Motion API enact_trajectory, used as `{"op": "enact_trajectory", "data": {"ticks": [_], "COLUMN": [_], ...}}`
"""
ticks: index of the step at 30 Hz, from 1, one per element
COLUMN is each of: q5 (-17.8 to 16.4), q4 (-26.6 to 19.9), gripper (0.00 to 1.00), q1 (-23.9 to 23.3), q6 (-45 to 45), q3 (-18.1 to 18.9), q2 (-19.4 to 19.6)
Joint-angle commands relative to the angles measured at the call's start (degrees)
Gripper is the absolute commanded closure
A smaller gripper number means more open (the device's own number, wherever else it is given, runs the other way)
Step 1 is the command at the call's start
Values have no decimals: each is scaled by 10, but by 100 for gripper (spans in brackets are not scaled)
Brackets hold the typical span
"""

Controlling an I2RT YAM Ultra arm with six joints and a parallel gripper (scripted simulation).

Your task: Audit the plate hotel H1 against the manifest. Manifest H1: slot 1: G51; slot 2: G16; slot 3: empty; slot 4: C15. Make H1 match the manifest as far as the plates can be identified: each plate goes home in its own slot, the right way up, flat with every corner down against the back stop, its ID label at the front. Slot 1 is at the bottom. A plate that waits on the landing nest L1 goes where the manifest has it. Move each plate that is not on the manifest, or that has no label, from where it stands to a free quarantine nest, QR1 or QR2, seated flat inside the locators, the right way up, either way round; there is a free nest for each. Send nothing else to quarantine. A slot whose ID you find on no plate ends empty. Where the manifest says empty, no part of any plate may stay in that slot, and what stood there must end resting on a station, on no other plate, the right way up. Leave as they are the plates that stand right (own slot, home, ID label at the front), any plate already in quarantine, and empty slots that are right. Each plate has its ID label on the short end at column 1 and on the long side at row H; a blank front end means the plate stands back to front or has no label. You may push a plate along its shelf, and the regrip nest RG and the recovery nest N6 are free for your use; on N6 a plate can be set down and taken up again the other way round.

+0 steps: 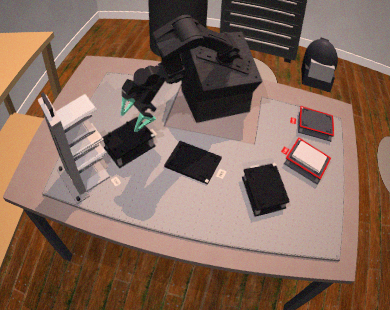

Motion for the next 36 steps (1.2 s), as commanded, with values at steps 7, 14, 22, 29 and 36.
{"op": "enact_trajectory", "data": {"ticks": [7,14,22,29,36], "q5": [-10,-17,-17,-36,-56], "q4": [15,16,16,-53,-131], "gripper": [0,0,0,0,0], "q1": [-19,-27,-27,-51,-75], "q6": [-10,-15,-15,-31,-48], "q3": [-22,-37,-37,-48,-52], "q2": [-27,-40,-40,-112,-185]}}
